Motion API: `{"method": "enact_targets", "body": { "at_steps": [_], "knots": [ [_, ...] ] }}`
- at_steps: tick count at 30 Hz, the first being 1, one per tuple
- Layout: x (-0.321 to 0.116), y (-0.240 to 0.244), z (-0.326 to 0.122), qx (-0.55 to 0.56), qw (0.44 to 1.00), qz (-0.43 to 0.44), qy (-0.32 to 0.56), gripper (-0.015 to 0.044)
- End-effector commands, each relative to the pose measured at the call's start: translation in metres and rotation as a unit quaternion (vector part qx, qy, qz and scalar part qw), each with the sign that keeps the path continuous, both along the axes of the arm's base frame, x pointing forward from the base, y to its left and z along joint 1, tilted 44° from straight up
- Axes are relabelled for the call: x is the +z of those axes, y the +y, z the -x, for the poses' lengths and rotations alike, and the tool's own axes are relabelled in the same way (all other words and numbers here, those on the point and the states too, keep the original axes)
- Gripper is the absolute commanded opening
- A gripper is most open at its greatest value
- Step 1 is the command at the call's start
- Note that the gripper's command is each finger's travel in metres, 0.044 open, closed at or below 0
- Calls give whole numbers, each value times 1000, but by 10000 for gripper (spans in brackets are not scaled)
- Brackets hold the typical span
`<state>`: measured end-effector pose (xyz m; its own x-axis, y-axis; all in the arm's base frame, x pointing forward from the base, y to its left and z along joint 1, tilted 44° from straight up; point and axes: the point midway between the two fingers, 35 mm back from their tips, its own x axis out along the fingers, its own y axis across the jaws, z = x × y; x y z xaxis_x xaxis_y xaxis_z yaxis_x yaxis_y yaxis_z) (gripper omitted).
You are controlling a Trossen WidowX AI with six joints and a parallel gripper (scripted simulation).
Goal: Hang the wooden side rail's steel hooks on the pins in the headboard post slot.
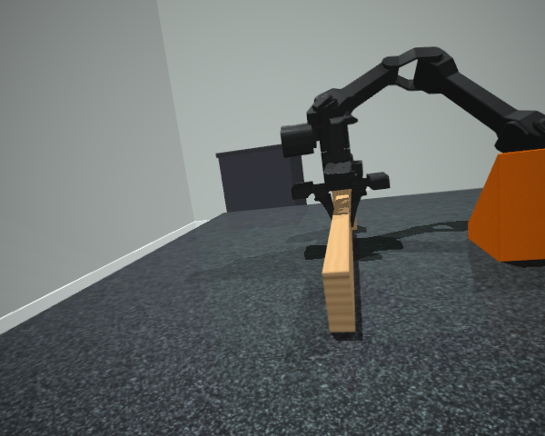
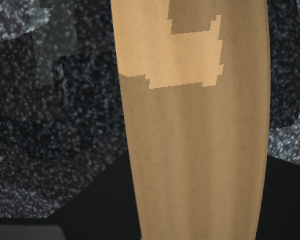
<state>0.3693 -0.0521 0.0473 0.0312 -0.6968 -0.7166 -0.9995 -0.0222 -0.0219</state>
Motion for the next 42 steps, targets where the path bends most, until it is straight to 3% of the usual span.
{"method": "enact_targets", "body": {
  "at_steps": [1, 42],
  "knots": [
    [5, 1, -2, 4, 1000, -1, -7, 0],
    [9, -1, -3, 4, 1000, -1, -7, 0]
  ]
}}
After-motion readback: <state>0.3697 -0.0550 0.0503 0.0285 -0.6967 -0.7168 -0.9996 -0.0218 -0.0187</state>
